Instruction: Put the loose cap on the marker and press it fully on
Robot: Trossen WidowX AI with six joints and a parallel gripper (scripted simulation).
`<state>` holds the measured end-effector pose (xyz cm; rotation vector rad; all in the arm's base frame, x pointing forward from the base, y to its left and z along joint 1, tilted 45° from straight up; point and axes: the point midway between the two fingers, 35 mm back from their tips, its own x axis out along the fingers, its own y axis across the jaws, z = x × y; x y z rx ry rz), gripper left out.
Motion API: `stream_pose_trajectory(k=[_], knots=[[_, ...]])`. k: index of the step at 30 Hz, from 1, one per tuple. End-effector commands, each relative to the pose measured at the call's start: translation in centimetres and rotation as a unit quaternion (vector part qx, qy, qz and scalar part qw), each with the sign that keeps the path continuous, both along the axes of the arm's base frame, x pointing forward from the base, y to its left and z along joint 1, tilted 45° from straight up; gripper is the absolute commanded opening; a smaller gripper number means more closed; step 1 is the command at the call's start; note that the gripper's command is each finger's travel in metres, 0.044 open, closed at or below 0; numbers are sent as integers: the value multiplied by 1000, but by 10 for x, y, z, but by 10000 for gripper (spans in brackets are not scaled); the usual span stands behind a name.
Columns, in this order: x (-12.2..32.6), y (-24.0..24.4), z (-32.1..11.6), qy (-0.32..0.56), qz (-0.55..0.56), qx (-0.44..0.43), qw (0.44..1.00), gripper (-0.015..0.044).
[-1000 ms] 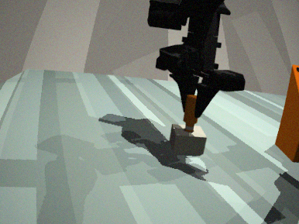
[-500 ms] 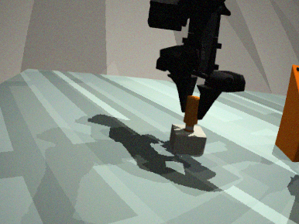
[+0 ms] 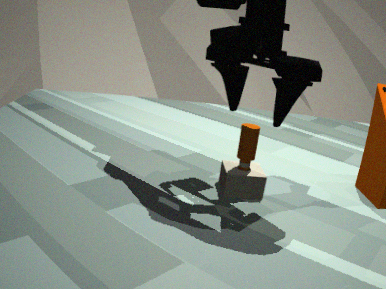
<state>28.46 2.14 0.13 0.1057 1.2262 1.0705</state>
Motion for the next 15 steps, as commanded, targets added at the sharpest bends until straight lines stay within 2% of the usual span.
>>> stream_pose_trajectory(k=[1, 3, 6, 11, 15], knots=[[2, -18, 20, -9, -1, -2, 1000, 440], [2, -18, 20, -9, -1, -2, 1000, 440], [2, -17, 18, 33, -43, -5, 999, 361], [3, -13, 14, 176, -186, -14, 967, 230], [3, -12, 14, 194, -204, -15, 960, 125]])
